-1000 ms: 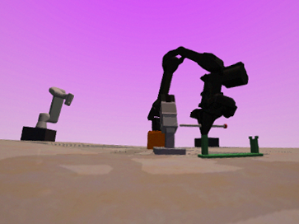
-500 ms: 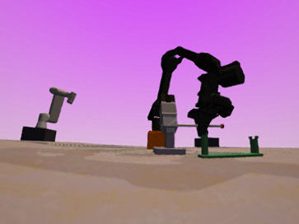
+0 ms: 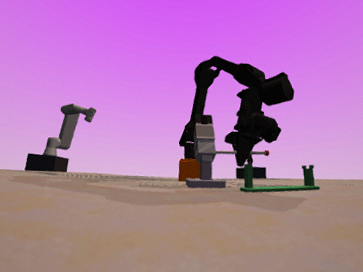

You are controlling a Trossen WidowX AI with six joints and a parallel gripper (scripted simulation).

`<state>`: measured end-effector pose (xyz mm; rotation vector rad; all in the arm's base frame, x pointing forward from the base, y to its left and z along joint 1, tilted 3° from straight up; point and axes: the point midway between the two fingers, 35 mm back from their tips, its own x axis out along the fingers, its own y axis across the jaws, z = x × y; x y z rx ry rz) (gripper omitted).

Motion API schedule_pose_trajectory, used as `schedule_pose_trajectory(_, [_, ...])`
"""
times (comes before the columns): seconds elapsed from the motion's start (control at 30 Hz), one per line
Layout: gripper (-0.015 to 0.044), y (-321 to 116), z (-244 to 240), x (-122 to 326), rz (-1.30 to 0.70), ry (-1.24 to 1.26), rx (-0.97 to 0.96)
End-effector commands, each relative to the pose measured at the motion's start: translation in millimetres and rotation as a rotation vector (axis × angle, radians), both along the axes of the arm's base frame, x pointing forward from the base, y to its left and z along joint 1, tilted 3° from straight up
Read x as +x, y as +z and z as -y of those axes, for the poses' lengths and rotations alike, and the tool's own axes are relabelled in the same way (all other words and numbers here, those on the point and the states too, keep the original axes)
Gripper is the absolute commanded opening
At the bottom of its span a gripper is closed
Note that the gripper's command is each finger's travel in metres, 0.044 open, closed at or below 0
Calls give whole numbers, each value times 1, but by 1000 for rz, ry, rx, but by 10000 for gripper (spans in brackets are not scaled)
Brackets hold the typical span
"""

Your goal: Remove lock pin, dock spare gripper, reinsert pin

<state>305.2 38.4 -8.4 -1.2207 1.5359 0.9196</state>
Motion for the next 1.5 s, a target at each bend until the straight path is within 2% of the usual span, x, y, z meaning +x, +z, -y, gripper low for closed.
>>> schedule_pose_trajectory(0.0, [0, 0, 3, -1, -1, 5, -4])
schedule_pose_trajectory(1.47, [0, 1, 30, -7, -4, 5, -2])
